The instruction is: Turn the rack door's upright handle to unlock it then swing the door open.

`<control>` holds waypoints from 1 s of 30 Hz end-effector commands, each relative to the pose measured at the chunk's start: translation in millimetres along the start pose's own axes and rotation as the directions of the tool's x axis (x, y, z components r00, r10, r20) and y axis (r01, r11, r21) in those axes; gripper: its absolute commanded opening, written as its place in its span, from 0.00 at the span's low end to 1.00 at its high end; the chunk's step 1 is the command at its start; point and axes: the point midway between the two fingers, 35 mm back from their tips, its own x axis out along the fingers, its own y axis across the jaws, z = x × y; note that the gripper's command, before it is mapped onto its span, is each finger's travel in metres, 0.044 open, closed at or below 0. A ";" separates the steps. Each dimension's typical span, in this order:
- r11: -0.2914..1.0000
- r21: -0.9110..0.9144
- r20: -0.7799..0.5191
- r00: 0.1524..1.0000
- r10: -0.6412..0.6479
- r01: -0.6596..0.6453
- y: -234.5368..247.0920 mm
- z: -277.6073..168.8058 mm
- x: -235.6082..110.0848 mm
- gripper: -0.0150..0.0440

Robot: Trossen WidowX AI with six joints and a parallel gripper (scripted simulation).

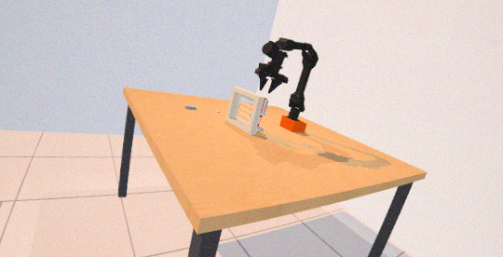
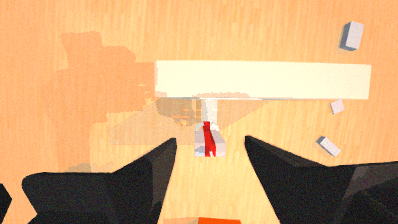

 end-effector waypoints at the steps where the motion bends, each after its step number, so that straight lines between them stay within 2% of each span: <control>1: 1.000 0.024 -0.108 0.994 0.000 0.002 -0.8 -8.0 4.3 0.75; 6: 0.999 0.039 -0.213 0.977 -0.003 0.012 -1.9 -16.1 5.9 0.75; 30: 0.999 0.040 -0.213 0.977 -0.003 0.012 -1.9 -20.9 39.1 0.75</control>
